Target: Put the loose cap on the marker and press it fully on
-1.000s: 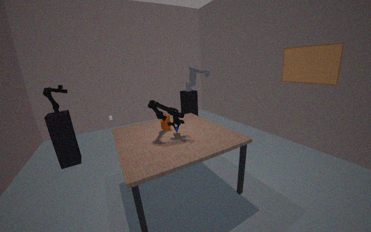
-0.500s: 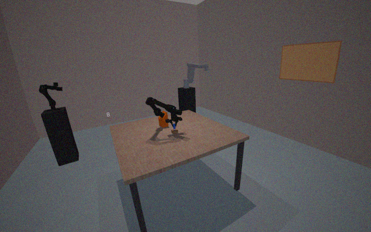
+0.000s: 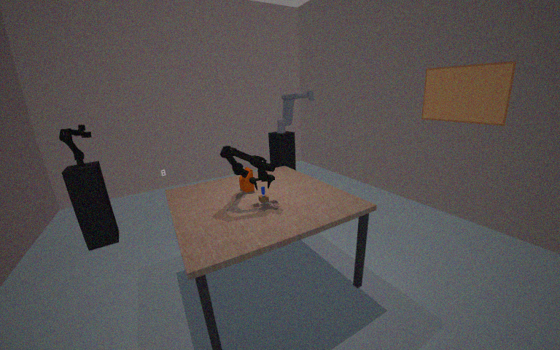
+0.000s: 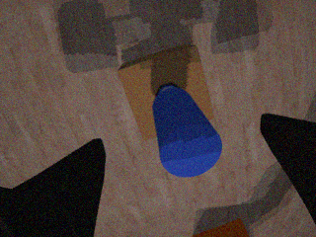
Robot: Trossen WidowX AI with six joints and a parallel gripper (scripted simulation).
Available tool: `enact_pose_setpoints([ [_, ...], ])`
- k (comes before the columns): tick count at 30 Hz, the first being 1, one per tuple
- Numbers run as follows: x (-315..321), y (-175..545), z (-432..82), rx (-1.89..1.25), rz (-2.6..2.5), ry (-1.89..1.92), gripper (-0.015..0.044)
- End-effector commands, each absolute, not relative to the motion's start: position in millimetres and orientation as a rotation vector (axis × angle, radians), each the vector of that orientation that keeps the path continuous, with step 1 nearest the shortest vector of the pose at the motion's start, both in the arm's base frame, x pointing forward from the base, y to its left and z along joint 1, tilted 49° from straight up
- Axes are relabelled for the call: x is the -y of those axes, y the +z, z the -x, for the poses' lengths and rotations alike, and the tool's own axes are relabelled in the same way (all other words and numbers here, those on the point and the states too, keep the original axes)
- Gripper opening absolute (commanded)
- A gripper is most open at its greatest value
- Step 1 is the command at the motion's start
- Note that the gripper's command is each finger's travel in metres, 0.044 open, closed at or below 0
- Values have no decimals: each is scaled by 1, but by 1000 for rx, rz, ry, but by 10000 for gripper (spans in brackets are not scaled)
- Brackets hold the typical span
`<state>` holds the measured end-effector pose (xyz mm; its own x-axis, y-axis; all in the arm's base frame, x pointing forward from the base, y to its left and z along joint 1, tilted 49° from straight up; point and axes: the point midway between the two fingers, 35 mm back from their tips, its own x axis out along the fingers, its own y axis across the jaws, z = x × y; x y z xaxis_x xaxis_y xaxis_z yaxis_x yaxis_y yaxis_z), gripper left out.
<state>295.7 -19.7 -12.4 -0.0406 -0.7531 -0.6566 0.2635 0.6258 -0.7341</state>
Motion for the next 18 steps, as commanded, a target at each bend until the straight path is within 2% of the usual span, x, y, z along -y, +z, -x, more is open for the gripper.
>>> enact_pose_setpoints([
  [1, -23, 23, -299, -1364, 440, -855, 440],
  [8, -26, 25, -299, -1364, 440, -855, 440],
  [18, -18, 19, -297, -1447, 590, -731, 177],
])
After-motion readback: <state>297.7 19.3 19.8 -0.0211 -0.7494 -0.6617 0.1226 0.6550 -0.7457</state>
